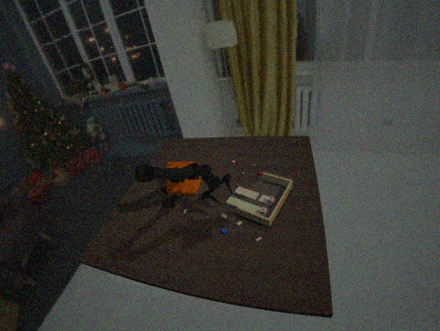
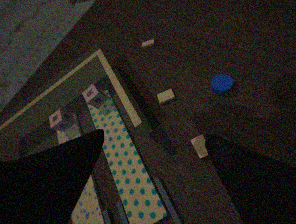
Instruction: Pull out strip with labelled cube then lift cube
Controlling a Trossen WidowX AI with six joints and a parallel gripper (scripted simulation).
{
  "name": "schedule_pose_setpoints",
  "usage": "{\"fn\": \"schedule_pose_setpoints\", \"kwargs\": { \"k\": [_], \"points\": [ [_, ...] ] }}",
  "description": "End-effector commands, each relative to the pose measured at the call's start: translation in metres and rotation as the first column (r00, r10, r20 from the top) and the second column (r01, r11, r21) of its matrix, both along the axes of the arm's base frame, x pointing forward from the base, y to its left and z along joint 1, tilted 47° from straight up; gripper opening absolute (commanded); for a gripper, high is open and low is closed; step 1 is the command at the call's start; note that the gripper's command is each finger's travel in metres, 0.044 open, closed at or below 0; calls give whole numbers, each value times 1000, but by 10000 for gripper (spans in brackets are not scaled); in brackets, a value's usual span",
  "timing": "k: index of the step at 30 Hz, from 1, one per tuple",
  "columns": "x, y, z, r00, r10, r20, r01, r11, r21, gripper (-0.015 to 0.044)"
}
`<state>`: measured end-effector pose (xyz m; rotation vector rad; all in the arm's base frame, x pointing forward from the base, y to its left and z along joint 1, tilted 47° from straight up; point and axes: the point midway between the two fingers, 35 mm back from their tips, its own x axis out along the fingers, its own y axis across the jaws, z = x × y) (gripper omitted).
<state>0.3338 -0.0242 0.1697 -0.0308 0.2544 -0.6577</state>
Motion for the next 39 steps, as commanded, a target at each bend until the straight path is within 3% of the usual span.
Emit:
{"fn": "schedule_pose_setpoints", "kwargs": {
  "k": [1, 9, 30, 39],
  "points": [
    [-7, 58, -25, 964, 173, -204, -208, 963, -170, 400],
    [-46, 151, -55, 783, 361, -507, -587, 699, -408, 400],
    [-47, 153, -56, 778, 363, -513, -594, 690, -413, 400],
    [0, 118, -73, 721, 182, -668, -444, 862, -244, 164]
  ]
}}
